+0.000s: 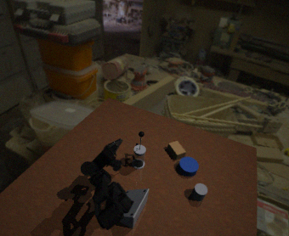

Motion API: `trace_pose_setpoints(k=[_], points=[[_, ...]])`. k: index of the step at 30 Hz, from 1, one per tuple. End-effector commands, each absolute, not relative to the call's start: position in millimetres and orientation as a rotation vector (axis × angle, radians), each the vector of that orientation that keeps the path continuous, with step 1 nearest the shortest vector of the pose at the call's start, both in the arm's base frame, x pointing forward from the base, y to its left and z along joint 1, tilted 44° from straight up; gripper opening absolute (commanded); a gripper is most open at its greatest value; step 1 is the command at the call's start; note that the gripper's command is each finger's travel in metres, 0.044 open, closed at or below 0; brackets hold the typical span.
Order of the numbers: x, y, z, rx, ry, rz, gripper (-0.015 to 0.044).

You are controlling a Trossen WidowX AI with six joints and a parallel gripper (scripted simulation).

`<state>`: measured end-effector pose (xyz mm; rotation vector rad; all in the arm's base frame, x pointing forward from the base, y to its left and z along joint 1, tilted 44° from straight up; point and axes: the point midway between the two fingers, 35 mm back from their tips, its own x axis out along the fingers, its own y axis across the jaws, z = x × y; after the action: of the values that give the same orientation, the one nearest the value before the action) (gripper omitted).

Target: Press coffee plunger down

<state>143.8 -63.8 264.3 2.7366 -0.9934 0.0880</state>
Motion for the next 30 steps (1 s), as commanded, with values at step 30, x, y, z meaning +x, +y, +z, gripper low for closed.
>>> trace_pose_setpoints(k=[30], points=[[295,-59,285,0.601,-0.022,-0.344,0.044]])
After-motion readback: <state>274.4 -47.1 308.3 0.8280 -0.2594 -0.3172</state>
